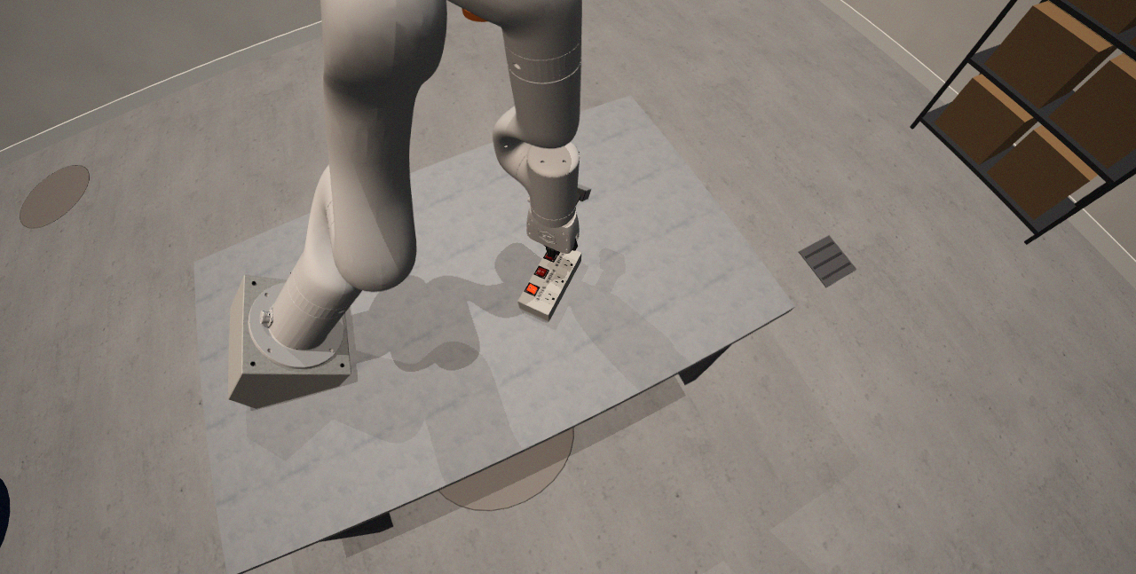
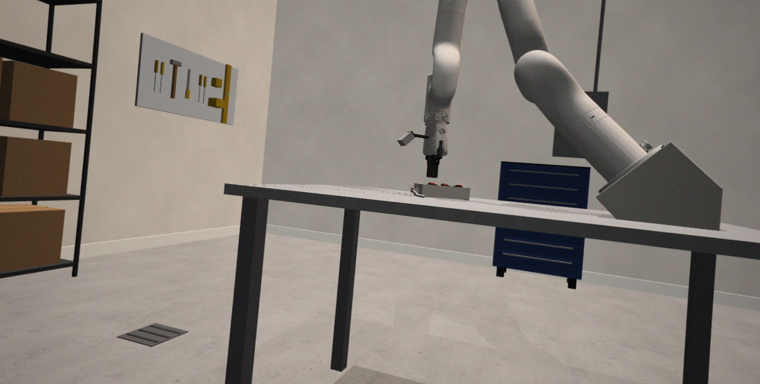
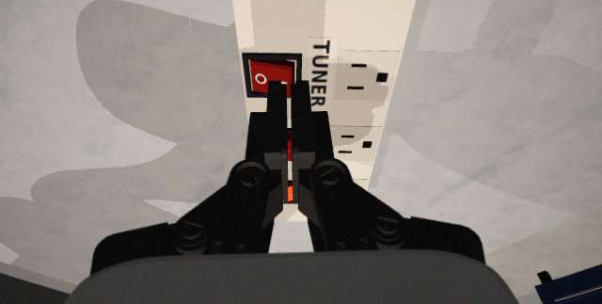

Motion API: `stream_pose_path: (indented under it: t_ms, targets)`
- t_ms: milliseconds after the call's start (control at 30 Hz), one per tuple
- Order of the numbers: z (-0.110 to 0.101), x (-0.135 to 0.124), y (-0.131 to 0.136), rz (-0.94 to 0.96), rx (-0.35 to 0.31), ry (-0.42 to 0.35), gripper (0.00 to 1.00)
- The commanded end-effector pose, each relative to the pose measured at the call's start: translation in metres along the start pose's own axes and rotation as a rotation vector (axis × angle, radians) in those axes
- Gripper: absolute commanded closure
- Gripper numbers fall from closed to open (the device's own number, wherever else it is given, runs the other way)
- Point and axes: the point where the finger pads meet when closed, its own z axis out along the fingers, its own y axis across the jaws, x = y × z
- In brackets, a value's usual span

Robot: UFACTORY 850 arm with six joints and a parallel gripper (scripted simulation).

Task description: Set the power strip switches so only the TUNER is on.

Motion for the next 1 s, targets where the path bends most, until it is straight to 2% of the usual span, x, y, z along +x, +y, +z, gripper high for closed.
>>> stream_pose_path:
  t_ms: [0,967]
  targets:
    - [0.0044,0.0007,0.0001,0.001,-0.039,-0.017,1.00]
    - [0.0125,0.0008,0.0000,0.001,-0.039,-0.017,1.00]
